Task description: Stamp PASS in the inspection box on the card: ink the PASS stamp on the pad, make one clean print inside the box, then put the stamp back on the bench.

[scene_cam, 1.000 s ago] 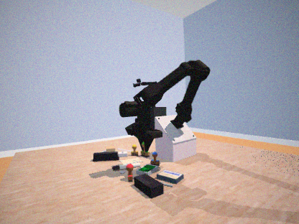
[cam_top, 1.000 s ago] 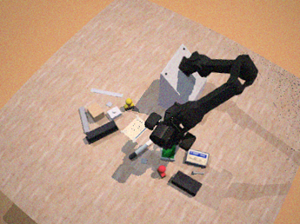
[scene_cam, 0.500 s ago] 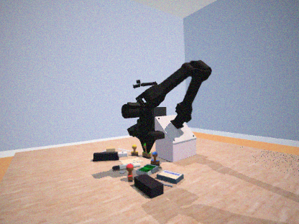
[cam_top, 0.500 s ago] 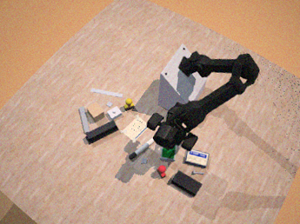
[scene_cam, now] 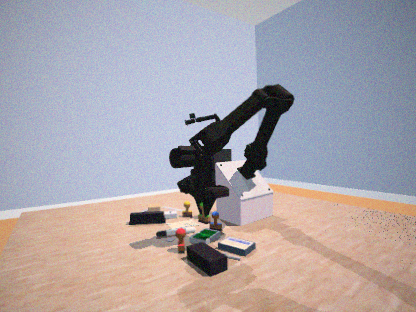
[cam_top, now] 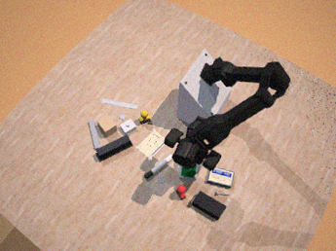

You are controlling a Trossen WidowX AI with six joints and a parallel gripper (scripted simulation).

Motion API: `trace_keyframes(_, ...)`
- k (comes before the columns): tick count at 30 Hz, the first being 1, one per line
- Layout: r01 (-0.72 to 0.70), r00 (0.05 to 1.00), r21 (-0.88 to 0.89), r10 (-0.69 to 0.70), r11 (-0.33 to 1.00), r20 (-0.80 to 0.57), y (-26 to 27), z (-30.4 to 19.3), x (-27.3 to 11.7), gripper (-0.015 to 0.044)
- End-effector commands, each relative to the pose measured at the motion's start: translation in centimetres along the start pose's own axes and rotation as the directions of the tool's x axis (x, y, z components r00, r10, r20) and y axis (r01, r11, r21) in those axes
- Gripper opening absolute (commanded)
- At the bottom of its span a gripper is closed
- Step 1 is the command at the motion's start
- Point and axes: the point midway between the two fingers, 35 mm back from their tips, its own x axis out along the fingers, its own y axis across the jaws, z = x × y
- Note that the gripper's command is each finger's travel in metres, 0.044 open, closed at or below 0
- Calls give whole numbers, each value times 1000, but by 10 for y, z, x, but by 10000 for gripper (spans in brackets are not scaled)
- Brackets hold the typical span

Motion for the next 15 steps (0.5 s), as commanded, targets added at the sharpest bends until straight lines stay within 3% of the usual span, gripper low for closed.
trace_keyframes(1, -2, 1000, 6, 2, 1000, -3, -1, 0, 4, 0)
trace_keyframes(15, -2, 1000, 6, 2, 1000, -3, -1, 0, 13, 0)
